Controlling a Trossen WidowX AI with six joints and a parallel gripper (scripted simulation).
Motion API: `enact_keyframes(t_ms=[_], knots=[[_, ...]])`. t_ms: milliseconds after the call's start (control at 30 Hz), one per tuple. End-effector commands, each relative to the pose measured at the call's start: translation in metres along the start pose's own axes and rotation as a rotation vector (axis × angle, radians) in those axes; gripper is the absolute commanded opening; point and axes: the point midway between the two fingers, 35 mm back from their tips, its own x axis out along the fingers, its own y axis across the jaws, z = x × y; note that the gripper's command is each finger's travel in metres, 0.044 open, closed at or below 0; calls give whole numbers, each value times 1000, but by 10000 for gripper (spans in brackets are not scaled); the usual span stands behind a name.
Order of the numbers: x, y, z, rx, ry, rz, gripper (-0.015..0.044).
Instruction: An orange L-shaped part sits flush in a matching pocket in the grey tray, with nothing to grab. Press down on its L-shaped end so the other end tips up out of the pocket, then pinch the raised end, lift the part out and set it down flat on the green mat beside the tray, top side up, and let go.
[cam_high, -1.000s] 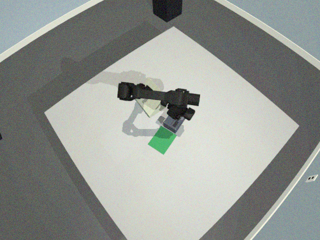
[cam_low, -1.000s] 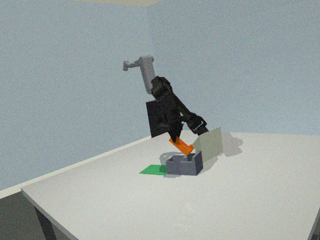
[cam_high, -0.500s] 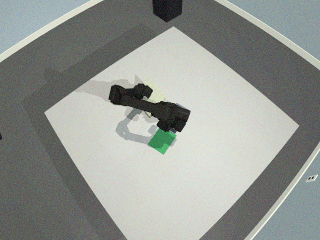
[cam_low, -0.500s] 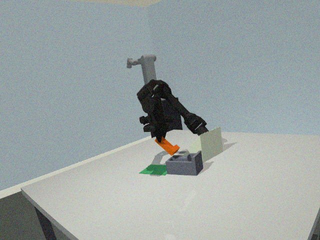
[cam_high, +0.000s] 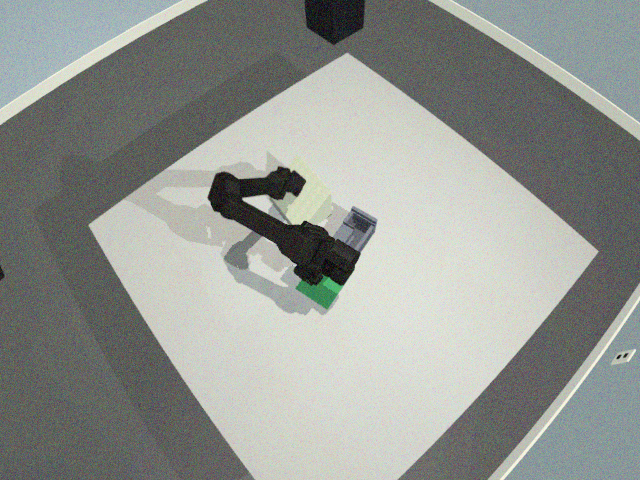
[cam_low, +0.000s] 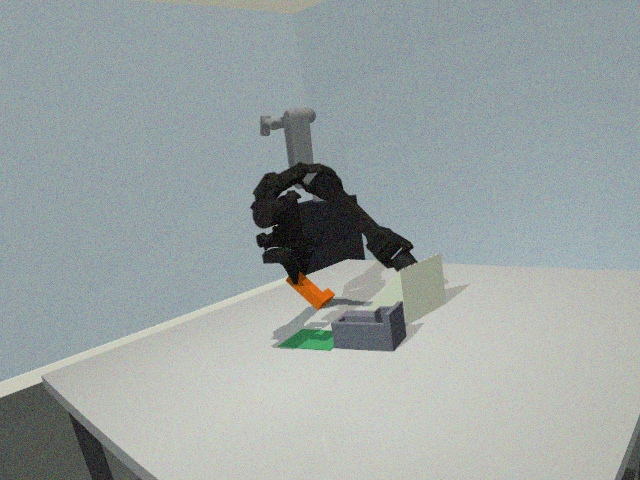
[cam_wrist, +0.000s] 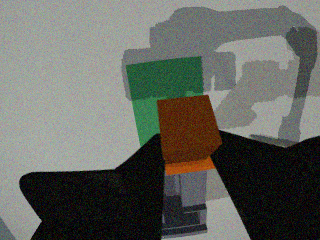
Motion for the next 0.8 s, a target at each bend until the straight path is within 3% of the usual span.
enact_keyframes(t_ms=[0, 767], knots=[[0, 0, 3, -7, -2, 1, 0], [34, 0, 4, -6, -4, 2, 0]])
